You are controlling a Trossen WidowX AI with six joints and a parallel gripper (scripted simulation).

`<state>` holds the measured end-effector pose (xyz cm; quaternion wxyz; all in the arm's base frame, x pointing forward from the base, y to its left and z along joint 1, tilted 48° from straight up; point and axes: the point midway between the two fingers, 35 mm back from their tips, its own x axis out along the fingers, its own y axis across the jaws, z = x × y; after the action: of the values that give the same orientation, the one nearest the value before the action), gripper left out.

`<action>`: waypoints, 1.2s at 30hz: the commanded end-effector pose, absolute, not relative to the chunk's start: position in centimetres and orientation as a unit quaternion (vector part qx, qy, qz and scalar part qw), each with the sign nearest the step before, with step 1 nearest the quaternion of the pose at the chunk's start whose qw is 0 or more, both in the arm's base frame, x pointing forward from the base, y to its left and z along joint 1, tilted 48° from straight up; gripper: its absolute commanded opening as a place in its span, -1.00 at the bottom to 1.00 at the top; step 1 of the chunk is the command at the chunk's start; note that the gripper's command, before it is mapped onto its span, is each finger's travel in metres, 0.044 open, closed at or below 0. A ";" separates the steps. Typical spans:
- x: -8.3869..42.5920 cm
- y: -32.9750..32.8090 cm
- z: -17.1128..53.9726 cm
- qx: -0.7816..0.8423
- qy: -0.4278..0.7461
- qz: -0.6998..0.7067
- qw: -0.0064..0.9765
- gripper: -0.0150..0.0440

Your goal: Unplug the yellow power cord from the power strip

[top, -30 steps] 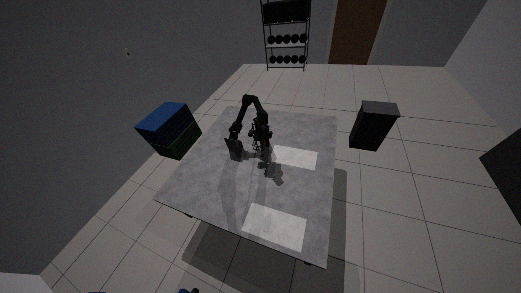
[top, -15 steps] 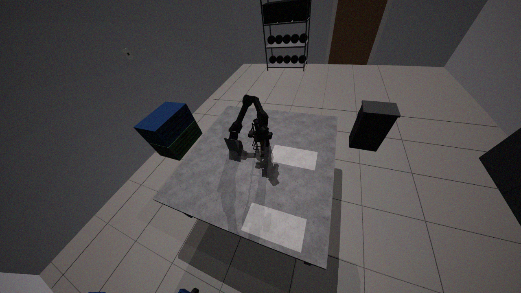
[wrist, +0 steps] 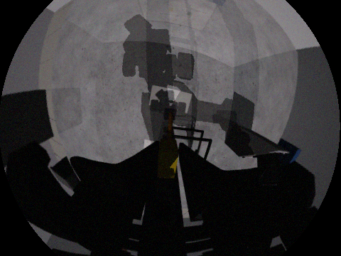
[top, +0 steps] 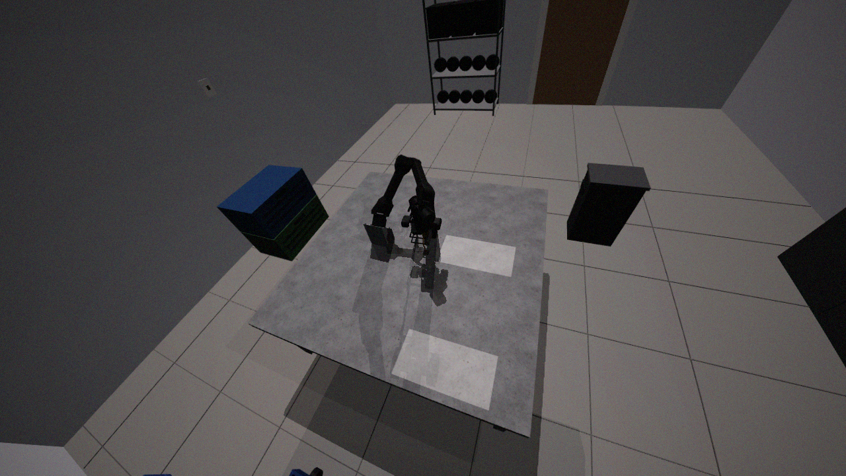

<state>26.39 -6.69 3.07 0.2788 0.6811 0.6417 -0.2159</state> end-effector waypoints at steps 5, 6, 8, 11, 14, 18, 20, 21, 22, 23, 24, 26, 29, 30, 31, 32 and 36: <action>26.1 -9.5 1.3 0.685 0.630 -0.231 0.284 -0.49; 26.1 -9.3 1.4 0.685 0.630 -0.231 0.283 -0.40; 26.0 -8.8 1.6 0.685 0.630 -0.231 0.283 -0.22; 26.0 -8.7 1.6 0.685 0.630 -0.230 0.283 0.04; 26.0 -8.7 1.6 0.685 0.630 -0.230 0.283 0.31; 26.0 -8.7 1.6 0.685 0.630 -0.230 0.283 0.67; 26.0 -8.8 1.5 0.685 0.630 -0.230 0.283 0.84; 26.0 -9.2 1.3 0.685 0.630 -0.231 0.283 0.93; 26.1 -9.6 1.0 0.685 0.630 -0.231 0.283 1.00; 26.1 -10.2 0.6 0.685 0.630 -0.231 0.284 1.00; 26.2 -10.9 0.1 0.685 0.630 -0.231 0.284 1.00; 26.2 -12.4 -0.9 0.685 0.630 -0.232 0.284 1.00; 26.1 -13.7 -1.9 0.685 0.630 -0.231 0.285 1.00; 26.1 -13.7 -1.9 0.685 0.630 -0.231 0.285 1.00; 26.1 -13.7 -1.9 0.685 0.630 -0.231 0.285 1.00; 26.1 -13.7 -1.9 0.685 0.630 -0.231 0.285 1.00; 26.1 -13.7 -1.9 0.685 0.630 -0.231 0.285 1.00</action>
<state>26.08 -13.33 -1.80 0.2827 0.6861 0.6293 -0.2309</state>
